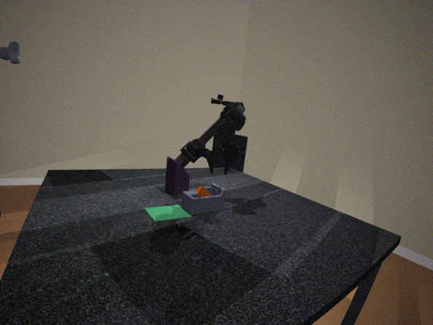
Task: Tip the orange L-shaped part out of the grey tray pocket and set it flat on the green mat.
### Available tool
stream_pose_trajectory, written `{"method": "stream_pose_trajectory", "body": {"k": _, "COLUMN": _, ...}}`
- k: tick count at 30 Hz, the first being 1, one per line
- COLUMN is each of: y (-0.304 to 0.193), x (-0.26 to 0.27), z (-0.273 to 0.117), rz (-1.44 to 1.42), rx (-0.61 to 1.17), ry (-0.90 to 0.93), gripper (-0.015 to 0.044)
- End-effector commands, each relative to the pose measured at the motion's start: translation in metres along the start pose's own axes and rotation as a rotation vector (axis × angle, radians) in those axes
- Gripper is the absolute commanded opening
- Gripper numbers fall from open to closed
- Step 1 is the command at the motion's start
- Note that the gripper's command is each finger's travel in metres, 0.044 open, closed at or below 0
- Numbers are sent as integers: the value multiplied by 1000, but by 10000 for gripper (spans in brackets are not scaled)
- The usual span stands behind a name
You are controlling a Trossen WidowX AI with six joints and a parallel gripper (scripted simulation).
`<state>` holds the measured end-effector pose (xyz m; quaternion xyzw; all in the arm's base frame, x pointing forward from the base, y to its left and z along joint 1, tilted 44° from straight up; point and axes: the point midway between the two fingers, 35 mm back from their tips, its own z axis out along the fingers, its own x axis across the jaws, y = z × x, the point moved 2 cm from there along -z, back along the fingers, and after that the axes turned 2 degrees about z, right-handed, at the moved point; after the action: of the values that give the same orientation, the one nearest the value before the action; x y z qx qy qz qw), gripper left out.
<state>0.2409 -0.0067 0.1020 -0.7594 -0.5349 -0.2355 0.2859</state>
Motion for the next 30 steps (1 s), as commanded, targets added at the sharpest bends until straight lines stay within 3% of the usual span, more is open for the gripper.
{"method": "stream_pose_trajectory", "body": {"k": 1, "y": 10, "x": -20, "z": 1, "rz": 416, "rx": 8, "ry": -10, "gripper": 280}}
{"method": "stream_pose_trajectory", "body": {"k": 9, "y": 26, "x": -58, "z": -1, "rz": 1253, "rx": 6, "ry": -16, "gripper": 280}}
{"method": "stream_pose_trajectory", "body": {"k": 23, "y": 26, "x": -59, "z": 0, "rz": 1272, "rx": 6, "ry": -16, "gripper": 280}}
{"method": "stream_pose_trajectory", "body": {"k": 30, "y": 26, "x": -59, "z": 29, "rz": 1272, "rx": 7, "ry": -15, "gripper": 280}}
